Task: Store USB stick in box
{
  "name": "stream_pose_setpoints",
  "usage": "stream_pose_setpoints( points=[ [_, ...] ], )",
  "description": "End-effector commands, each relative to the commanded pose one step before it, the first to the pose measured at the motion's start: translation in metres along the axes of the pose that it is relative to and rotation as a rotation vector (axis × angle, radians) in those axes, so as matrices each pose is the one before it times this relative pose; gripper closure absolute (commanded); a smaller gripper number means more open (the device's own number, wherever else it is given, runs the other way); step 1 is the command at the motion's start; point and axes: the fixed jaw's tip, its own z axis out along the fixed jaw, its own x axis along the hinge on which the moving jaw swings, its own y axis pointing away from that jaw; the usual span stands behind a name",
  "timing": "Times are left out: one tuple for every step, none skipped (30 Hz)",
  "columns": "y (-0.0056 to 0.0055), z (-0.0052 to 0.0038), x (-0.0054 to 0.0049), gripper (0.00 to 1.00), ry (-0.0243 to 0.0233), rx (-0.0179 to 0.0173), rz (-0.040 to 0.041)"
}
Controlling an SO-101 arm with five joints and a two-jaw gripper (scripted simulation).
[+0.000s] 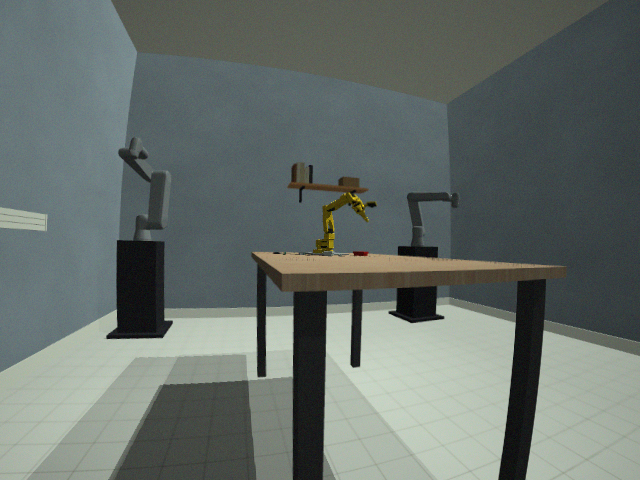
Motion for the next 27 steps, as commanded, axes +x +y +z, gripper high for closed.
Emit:
stream_pose_setpoints(
  points=[
    [-0.01694,0.015308,0.03504,0.47,0.13907,0.00705,0.24028],
    [-0.00548,0.002805,0.00686,0.48,0.03068,0.00566,0.06245],
    [-0.00556,0.002759,0.00648,0.50,0.03022,0.00604,0.06260],
    [-0.00562,0.002707,0.00610,0.51,0.02969,0.00642,0.06264],
    [-0.00565,0.002653,0.00570,0.52,0.02913,0.00675,0.06258],
    [-0.00564,0.002594,0.00532,0.54,0.02861,0.00702,0.06250],
    [-0.00562,0.002540,0.00492,0.55,0.02827,0.00722,0.06248],
    [-0.00556,0.002479,0.00453,0.56,0.02814,0.00743,0.06259],
    [0.00000,0.000000,0.00000,0.56,0.00000,0.00000,0.00000],
    [0.00000,0.000000,0.00000,0.56,0.00000,0.00000,0.00000],
    [-0.00548,0.002412,0.00413,0.57,0.04550,0.01059,0.09449],
    [-0.00548,0.002430,0.00353,0.58,0.02327,0.00708,0.05472],
    [-0.00532,0.002346,0.00321,0.59,0.02220,0.00701,0.05275],
    [-0.00514,0.002240,0.00290,0.60,0.02107,0.00686,0.05068],
    [-0.00494,0.002148,0.00262,0.61,0.01999,0.00673,0.04855],
    [-0.00472,0.002050,0.00235,0.62,0.01893,0.00649,0.04626],
    [-0.00449,0.001941,0.00210,0.63,0.01782,0.00630,0.04397],
    [-0.00426,0.001835,0.00187,0.64,0.01673,0.00602,0.04158],
    [-0.00401,0.001723,0.00166,0.65,0.01567,0.00573,0.03915],
    [-0.00375,0.001619,0.00147,0.66,0.01460,0.00545,0.03667],
    [-0.00349,0.001507,0.00130,0.66,0.01354,0.00514,0.03415],
    [-0.00324,0.001395,0.00113,0.67,0.01248,0.00480,0.03166],
    [-0.00297,0.001280,0.00099,0.67,0.01146,0.00444,0.02913],
    [-0.00271,0.001173,0.00085,0.68,0.01043,0.00411,0.02664],
    [-0.00246,0.001064,0.00074,0.68,0.00947,0.00377,0.02417],
    [0.00000,0.000000,0.00000,0.68,0.00000,0.00000,0.00000],
    [0.00000,0.000000,0.00000,0.68,0.00000,0.00000,0.00000]
  ],
)
